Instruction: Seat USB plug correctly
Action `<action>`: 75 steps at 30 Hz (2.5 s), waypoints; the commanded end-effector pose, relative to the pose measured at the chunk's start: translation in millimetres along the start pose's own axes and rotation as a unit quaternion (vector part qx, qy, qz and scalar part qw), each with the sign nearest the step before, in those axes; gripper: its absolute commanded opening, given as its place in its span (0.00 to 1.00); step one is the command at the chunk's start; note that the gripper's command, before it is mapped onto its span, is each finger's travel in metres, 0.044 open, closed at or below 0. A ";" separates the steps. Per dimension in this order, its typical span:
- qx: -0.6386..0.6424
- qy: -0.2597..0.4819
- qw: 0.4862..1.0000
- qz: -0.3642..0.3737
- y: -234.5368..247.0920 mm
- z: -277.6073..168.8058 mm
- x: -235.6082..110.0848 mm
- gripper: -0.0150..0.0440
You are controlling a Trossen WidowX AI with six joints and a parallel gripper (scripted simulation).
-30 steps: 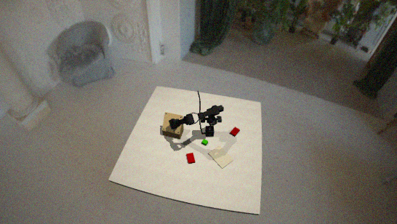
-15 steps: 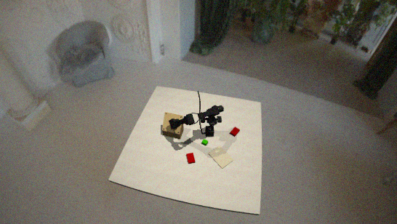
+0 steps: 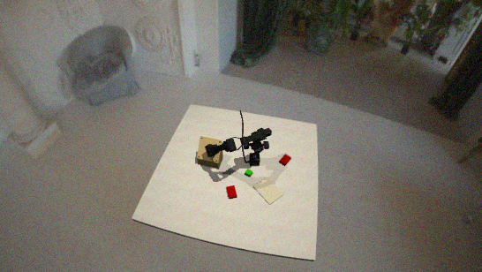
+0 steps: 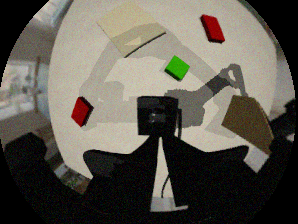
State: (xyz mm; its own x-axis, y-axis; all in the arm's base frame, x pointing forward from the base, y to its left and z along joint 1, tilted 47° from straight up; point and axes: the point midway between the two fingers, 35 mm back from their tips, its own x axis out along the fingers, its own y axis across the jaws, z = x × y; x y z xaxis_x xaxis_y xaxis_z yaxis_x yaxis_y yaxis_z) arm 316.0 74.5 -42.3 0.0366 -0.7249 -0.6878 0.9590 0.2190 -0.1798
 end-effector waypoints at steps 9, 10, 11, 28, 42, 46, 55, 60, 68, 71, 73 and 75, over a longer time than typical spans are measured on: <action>-0.003 -0.002 1.000 0.000 -0.5 -0.1 2.4 0.25; -0.003 -0.002 1.000 0.000 -0.5 -0.1 2.6 0.25; -0.003 -0.002 1.000 0.000 -0.5 -0.1 2.7 0.25; -0.003 -0.002 1.000 0.000 -0.5 -0.1 4.7 0.25; -0.003 -0.002 1.000 0.000 -0.4 -0.2 6.4 0.25; -0.003 -0.002 1.000 0.000 -0.4 -0.2 6.9 0.25; -0.003 -0.002 1.000 0.000 -0.4 -0.2 8.0 0.25; -0.003 -0.002 1.000 0.000 -0.4 -0.2 8.6 0.25; -0.003 -0.002 1.000 0.000 -0.4 -0.2 9.6 0.25; -0.003 -0.002 1.000 0.000 -0.4 -0.2 9.9 0.25; -0.003 -0.002 1.000 0.000 -0.4 -0.2 10.2 0.25; -0.003 -0.002 1.000 0.000 -0.4 -0.2 10.4 0.25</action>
State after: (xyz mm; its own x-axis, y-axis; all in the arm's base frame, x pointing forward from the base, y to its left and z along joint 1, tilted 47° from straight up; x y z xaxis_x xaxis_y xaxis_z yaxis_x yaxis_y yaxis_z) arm 316.5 68.0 -48.6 0.0367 -0.7252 -0.6876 0.9591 0.2187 -0.1795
